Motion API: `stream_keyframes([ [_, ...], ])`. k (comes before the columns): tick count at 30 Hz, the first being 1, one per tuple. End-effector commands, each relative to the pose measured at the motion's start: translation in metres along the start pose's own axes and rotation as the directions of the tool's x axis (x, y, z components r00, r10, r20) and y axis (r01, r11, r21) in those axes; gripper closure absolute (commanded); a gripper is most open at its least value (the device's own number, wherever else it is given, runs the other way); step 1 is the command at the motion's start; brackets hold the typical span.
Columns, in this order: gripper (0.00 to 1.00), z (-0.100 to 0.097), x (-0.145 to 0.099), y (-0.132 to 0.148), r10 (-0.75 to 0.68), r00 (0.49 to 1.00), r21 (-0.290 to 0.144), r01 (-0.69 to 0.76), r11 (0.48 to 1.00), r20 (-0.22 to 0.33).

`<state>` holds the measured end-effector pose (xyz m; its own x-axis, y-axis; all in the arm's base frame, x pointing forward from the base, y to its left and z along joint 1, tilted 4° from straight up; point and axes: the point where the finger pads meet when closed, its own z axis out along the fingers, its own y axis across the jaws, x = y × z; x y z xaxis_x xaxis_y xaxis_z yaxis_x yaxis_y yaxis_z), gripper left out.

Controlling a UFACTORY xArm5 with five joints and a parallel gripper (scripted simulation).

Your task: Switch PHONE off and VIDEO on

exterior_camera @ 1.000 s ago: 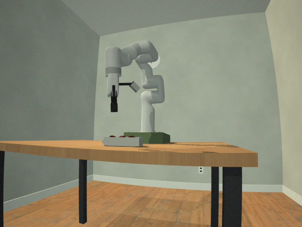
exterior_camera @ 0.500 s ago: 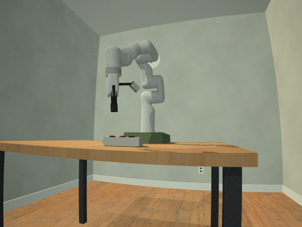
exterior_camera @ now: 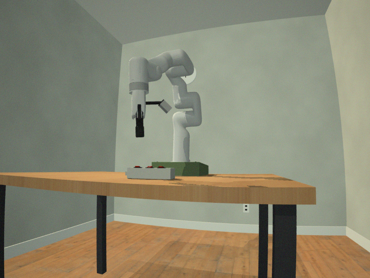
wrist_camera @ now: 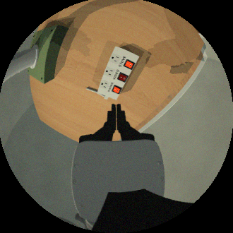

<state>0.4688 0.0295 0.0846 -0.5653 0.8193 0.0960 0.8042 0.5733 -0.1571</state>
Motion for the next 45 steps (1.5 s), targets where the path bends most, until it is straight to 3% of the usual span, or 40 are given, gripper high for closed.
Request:
stream_keyframes([
  [1, 1.00, -0.002, -0.001, 0.001, 0.000, 1.000, -0.004, 0.000, 1.000, 0.002],
  [24, 1.00, -0.003, -0.003, 0.005, -0.005, 1.000, -0.002, 0.005, 1.000, 0.001],
  [45, 1.00, -0.016, -0.047, 0.084, -0.131, 0.991, 0.036, 0.132, 0.991, -0.028],
])
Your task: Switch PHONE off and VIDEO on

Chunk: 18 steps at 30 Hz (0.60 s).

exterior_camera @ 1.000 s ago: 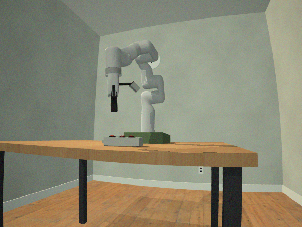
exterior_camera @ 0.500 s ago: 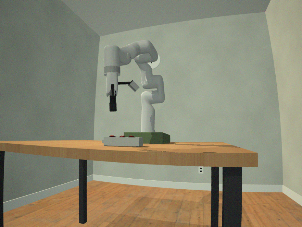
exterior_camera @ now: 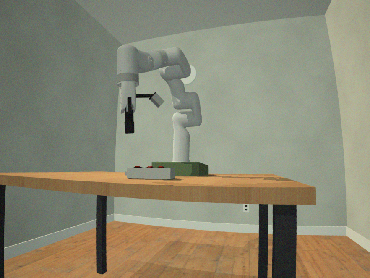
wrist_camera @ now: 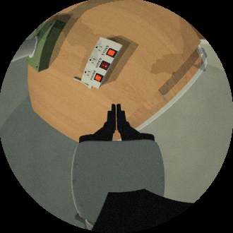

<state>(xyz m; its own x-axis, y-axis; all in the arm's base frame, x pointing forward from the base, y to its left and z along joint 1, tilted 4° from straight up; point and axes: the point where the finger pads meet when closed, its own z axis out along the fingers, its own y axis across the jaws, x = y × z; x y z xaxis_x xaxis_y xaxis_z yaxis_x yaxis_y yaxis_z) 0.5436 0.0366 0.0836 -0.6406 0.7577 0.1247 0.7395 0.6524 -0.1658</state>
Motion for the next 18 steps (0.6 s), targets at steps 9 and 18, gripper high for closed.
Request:
stream_keyframes([
  [9, 1.00, -0.002, -0.028, 0.041, -0.080, 0.996, 0.031, 0.081, 0.996, -0.027],
  [18, 1.00, 0.004, -0.041, 0.060, -0.135, 0.990, 0.045, 0.137, 0.990, -0.043],
])
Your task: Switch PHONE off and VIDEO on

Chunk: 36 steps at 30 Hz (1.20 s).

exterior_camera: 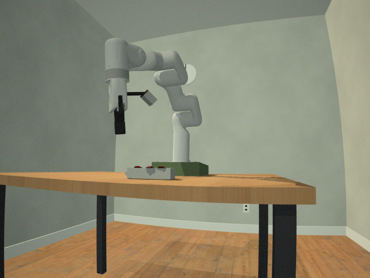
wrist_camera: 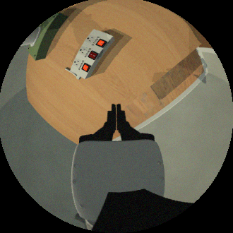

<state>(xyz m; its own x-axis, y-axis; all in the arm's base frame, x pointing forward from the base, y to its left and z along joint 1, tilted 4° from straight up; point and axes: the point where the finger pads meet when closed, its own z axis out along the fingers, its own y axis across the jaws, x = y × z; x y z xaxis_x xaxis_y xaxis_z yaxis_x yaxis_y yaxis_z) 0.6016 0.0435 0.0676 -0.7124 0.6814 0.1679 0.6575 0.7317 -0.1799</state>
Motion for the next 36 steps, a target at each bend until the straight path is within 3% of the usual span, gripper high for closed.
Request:
stream_keyframes([
  [1, 1.00, 0.000, -0.008, 0.010, -0.026, 1.000, 0.016, 0.026, 1.000, -0.016],
  [14, 1.00, 0.014, -0.020, 0.026, -0.103, 0.994, 0.035, 0.105, 0.994, -0.039],
  [36, 1.00, 0.029, -0.022, 0.030, -0.162, 0.985, 0.047, 0.165, 0.985, -0.058],
])
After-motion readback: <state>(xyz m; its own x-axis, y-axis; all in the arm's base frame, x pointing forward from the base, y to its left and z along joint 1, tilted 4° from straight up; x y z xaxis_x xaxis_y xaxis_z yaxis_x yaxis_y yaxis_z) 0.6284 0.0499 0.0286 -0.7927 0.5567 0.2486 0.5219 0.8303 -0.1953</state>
